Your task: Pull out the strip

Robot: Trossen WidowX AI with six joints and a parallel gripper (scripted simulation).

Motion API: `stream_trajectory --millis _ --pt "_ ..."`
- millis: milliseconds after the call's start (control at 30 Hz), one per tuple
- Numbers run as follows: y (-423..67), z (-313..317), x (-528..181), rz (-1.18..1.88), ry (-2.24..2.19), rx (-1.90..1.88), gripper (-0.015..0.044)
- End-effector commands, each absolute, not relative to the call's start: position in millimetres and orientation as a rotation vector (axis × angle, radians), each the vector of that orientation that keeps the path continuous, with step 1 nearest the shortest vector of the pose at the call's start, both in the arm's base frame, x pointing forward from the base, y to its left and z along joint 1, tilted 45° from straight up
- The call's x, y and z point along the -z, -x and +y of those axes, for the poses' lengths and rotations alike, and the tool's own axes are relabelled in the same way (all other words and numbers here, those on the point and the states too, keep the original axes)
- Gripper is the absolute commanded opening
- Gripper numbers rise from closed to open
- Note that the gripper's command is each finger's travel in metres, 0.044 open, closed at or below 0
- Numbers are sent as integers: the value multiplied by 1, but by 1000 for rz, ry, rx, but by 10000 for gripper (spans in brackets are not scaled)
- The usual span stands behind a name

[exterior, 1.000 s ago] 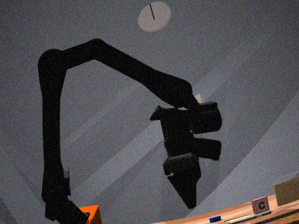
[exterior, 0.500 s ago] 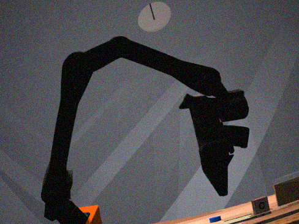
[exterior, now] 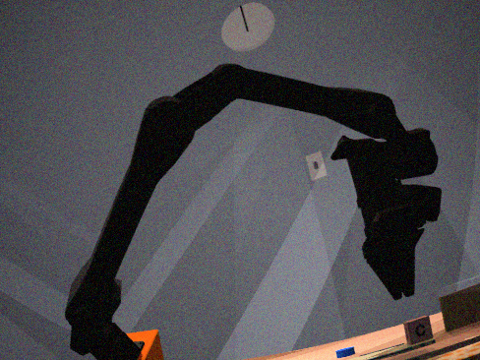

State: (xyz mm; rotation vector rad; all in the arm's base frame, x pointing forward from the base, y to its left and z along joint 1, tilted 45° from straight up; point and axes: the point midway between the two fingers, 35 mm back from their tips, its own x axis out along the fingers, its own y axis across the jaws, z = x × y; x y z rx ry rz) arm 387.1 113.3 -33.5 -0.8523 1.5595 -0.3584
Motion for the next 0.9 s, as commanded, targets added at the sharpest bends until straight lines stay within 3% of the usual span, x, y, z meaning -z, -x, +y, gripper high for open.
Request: stream_trajectory --millis 0,200,867 --pt "-395 112 35 1563 860 360 414" --pt "-396 107 42 1563 860 359 256" --pt "-399 84 65 1563 860 360 250"
